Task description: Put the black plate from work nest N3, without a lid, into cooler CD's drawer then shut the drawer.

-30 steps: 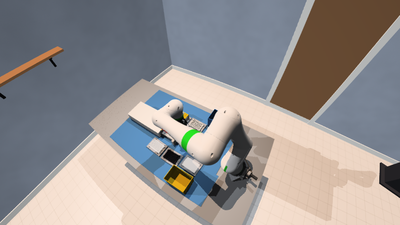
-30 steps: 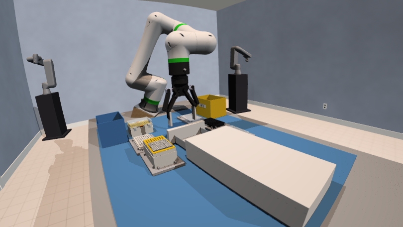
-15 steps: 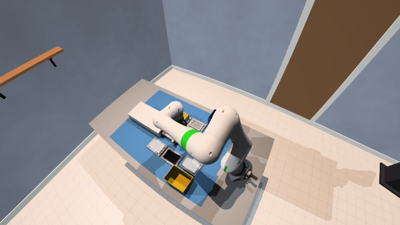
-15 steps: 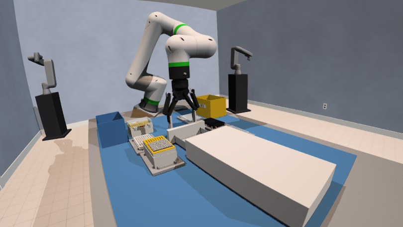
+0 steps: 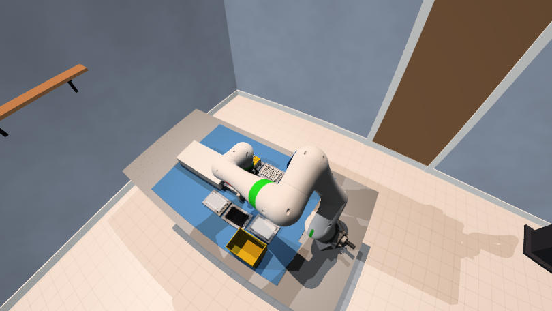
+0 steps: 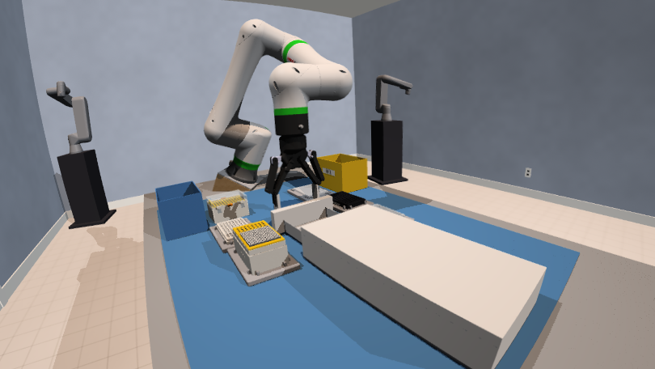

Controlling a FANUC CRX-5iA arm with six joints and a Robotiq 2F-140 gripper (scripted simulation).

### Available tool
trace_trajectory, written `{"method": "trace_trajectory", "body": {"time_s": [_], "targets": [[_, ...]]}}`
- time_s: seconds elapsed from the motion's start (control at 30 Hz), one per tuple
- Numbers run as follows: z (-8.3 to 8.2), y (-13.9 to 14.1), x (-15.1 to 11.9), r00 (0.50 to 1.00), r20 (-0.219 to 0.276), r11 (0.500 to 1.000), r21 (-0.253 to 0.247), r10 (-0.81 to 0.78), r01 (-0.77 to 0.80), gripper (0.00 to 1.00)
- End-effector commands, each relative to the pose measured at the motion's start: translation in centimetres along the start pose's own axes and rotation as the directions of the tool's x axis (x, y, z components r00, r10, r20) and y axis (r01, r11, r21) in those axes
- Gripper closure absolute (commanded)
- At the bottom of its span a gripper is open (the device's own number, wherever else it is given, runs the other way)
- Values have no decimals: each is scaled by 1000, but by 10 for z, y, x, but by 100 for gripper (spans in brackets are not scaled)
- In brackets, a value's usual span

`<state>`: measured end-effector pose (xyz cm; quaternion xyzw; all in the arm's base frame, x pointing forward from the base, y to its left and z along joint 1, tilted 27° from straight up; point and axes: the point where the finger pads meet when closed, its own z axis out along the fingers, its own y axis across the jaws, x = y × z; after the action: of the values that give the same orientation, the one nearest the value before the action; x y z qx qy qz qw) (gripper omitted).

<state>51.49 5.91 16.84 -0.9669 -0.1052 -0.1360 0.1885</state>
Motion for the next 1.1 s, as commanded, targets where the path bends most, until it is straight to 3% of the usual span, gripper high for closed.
{"method": "trace_trajectory", "body": {"time_s": [0.0,0.47,0.5,1.07], "targets": [[3,0,0,1000,0,1000,0,0,0,13],[10,0,0,1000,0,1000,0,0,0,13],[10,0,0,1000,0,1000,0,0,0,34],[10,0,0,1000,0,1000,0,0,0,41]]}}
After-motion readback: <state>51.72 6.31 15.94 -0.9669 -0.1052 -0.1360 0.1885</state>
